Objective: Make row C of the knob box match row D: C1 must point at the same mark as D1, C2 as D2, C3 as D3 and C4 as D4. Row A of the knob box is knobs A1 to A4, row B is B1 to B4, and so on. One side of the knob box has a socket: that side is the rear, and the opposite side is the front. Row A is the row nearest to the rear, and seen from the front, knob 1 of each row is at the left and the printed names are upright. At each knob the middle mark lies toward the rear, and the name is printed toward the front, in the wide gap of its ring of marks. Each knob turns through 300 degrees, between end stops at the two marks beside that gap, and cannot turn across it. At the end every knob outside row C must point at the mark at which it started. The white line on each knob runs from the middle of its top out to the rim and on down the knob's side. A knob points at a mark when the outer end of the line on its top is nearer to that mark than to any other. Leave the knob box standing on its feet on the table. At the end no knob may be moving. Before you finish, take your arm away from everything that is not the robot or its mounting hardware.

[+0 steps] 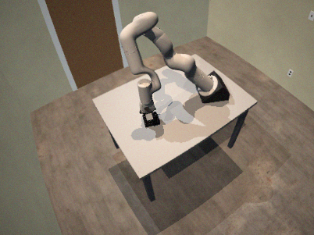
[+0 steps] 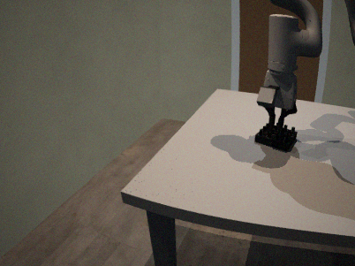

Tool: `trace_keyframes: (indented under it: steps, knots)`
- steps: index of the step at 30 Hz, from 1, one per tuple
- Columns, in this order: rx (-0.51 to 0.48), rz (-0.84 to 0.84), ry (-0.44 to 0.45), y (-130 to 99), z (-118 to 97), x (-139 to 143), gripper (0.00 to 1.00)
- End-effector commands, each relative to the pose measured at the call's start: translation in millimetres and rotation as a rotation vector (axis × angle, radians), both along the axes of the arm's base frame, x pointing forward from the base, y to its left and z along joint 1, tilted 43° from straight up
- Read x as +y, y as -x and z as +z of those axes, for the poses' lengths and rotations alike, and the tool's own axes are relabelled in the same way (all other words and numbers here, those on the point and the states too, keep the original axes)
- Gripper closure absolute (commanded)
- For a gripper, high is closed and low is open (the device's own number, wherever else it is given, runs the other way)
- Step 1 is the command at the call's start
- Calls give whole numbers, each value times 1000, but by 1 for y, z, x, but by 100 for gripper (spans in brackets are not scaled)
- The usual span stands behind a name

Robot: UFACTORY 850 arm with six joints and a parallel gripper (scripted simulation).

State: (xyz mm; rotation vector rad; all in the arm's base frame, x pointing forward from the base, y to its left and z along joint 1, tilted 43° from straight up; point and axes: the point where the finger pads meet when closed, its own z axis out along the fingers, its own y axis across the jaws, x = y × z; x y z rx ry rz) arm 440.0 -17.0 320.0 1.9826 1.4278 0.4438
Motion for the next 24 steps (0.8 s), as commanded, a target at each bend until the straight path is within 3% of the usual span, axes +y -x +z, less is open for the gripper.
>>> trace_keyframes:
  steps: [1, 24]
  knots:
    - [-1, 0, 0, 1, 2, 1, 81]
    - [-1, 0, 0, 21, 27, 11, 81]
